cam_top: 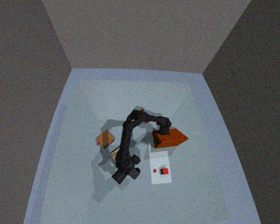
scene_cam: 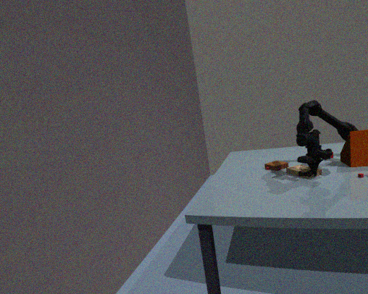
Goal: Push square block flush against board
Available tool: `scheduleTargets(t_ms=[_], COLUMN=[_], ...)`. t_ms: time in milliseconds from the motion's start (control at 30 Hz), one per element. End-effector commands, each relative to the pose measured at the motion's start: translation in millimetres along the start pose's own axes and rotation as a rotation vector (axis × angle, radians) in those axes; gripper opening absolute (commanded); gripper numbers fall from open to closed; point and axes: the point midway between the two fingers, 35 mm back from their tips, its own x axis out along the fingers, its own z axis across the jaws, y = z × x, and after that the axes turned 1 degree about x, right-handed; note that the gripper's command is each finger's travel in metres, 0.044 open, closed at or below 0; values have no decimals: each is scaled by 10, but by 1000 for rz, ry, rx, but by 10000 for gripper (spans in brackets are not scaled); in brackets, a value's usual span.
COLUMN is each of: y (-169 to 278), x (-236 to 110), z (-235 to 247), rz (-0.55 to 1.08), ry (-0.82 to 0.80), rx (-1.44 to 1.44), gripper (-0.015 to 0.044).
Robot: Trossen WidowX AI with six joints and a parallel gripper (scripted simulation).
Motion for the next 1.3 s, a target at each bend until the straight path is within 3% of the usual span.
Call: scheduleTargets(t_ms=[0,1267], y=[111,635], x=[61,79], z=[44,93], rz=[15,24], ry=[-18,-25], rx=[3,6], gripper=[0,0])
